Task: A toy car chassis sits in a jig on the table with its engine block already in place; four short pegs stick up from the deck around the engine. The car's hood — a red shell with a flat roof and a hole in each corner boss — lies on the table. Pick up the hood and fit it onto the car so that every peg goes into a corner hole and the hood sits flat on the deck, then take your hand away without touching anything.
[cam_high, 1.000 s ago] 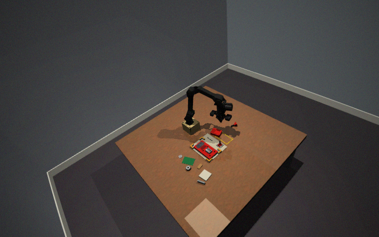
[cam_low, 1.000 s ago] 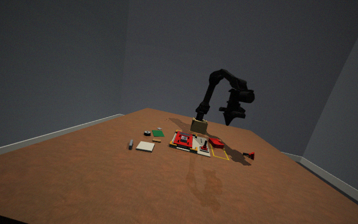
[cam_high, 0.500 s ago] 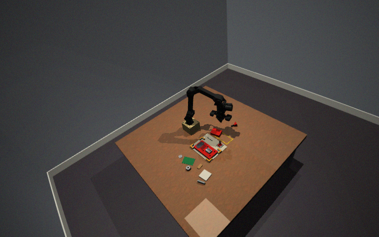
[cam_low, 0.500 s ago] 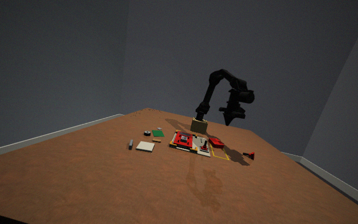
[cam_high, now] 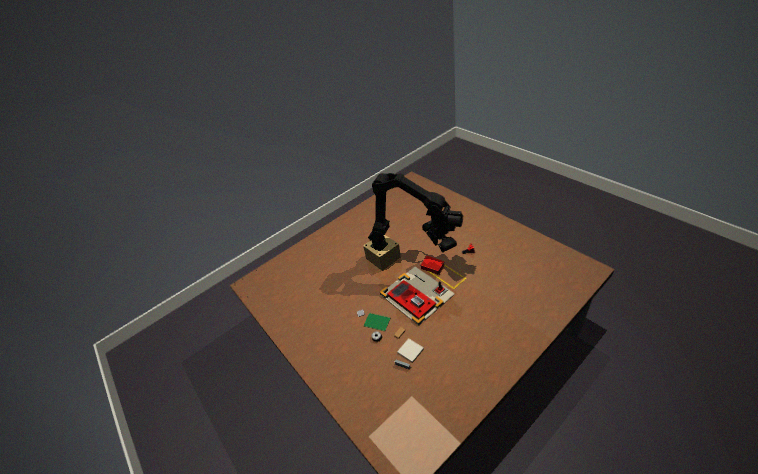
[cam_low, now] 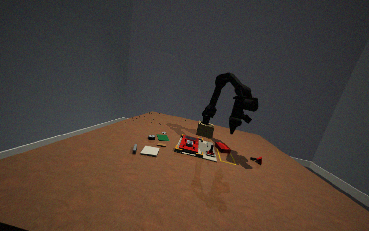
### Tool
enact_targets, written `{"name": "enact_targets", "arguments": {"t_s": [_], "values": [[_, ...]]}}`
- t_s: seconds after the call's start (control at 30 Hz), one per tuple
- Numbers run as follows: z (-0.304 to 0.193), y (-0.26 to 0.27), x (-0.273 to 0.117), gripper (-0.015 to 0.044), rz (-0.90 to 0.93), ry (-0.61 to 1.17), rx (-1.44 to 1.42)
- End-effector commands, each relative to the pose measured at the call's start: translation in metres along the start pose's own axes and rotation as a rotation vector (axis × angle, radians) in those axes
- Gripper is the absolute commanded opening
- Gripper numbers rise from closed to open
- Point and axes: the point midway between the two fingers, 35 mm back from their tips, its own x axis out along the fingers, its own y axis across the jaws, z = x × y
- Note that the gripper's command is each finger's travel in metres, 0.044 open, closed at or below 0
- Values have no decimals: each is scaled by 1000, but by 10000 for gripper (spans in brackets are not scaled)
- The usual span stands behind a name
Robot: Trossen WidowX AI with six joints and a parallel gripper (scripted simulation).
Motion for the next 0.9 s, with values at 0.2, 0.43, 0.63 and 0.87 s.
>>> {"name": "enact_targets", "arguments": {"t_s": [0.2, 0.43, 0.63, 0.87], "values": [[-17, 18, 36, 440, 7, 7, 746], [-25, 28, 50, 440, 9, 12, 1049], [-26, 29, 50, 440, 9, 12, 1049], [-26, 29, 50, 440, 9, 12, 1049]]}}
